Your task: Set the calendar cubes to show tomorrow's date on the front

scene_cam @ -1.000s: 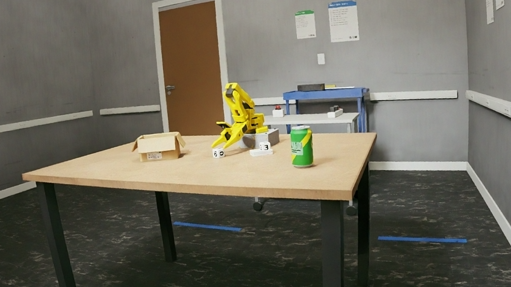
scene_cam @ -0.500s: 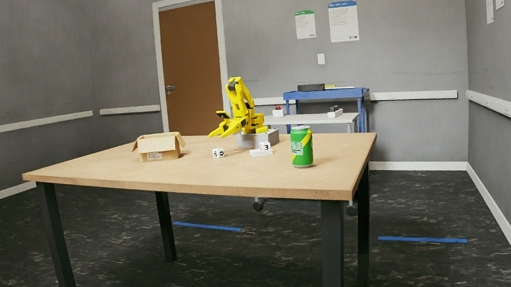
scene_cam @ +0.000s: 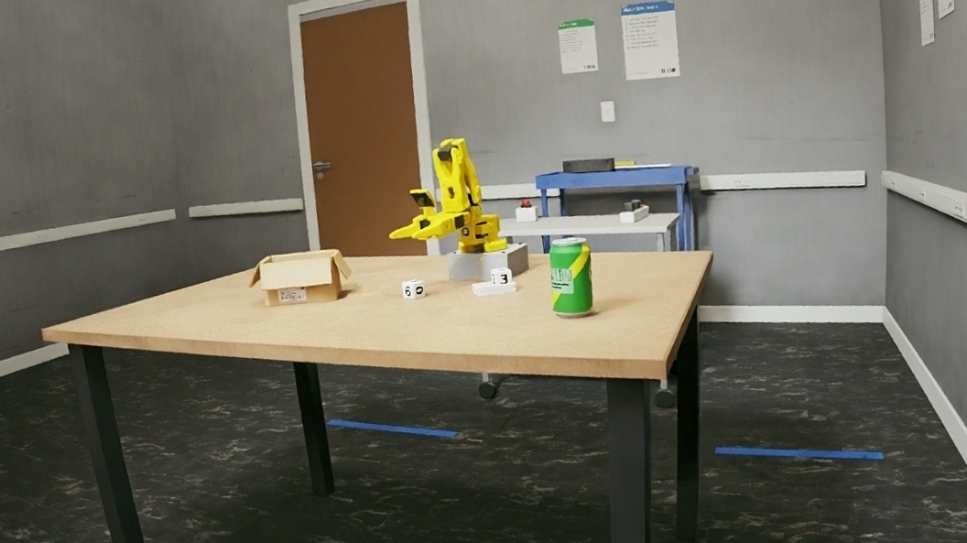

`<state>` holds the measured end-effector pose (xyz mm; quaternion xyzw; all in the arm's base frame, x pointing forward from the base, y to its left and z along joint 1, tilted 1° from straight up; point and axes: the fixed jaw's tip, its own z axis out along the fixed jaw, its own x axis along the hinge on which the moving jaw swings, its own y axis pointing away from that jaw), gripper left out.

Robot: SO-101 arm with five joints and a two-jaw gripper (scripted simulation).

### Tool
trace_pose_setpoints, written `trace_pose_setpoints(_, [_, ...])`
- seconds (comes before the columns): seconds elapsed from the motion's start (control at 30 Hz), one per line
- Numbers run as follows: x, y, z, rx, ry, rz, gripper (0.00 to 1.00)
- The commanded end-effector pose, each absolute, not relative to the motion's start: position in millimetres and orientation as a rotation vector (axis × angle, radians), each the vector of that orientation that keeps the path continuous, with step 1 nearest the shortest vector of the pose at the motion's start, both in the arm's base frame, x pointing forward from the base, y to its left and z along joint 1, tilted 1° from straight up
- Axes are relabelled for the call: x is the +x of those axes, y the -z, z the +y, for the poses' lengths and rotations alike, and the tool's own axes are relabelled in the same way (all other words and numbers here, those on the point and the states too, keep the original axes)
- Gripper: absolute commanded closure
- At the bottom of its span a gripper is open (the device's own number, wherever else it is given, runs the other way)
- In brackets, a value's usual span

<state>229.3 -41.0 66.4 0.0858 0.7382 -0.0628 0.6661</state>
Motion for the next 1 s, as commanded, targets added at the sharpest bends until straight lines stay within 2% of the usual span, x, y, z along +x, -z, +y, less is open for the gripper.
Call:
trace_pose_setpoints(0.0, [227,-84,-38,0.186,0.129,1.606,0.65])
trace_pose_setpoints(0.97, [269,-56,-44,0.241,0.083,1.852,0.65])
